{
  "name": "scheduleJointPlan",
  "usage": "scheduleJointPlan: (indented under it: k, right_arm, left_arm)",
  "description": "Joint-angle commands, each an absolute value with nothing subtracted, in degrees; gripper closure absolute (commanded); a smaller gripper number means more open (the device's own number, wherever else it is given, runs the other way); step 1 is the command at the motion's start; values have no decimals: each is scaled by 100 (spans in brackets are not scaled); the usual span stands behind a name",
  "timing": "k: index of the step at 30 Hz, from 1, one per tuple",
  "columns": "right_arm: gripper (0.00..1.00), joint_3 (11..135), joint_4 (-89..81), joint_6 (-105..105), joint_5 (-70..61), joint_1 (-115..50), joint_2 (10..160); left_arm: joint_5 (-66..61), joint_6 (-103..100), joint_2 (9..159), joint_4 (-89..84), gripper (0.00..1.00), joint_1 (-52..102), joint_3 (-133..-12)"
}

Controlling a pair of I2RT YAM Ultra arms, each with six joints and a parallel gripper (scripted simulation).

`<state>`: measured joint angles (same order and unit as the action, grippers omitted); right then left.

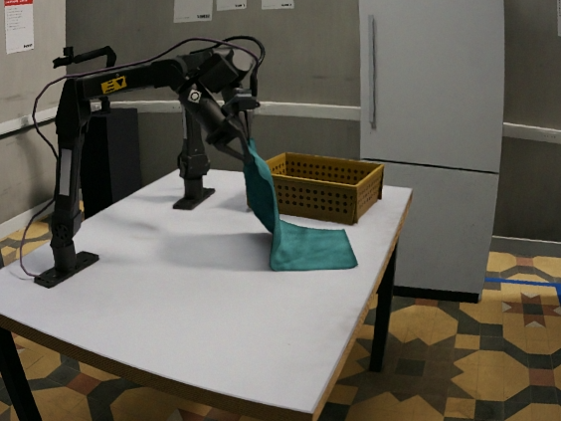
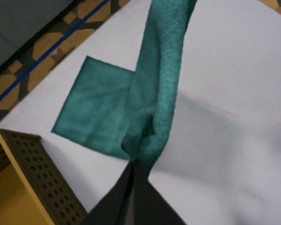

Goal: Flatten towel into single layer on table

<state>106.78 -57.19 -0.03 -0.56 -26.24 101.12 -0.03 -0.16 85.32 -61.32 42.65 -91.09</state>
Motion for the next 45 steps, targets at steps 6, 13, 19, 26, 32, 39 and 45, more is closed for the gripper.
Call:
scheduleJointPlan:
  k: [6,13,19,26,32,39,45]
  right_arm:
    - [100,8764,-5224,-44,34,-2615,9015]
    - [100,7353,-4589,-48,30,-2630,8272]
    - [100,6076,-3995,-51,29,-2634,7573]
    - [100,5433,-3663,-50,32,-2632,7190]
    - [100,4389,-3213,-55,27,-2655,6589]
    - [100,3108,-2751,-66,20,-2665,5802]
    - [100,2712,-2621,-66,20,-2669,5508]
  left_arm:
    - [35,-7,7716,-5279,100,4873,-7569]
    - [15,4,7361,-4665,100,5332,-6589]
    - [20,-2,7109,-4042,100,5830,-5721]
    - [25,-20,7026,-3674,100,6104,-5306]
    - [-5,-17,6983,-3036,100,6589,-4630]
    - [-1,-8,7296,-2165,100,7249,-3849]
    - [-15,-17,7435,-1808,100,7460,-3647]
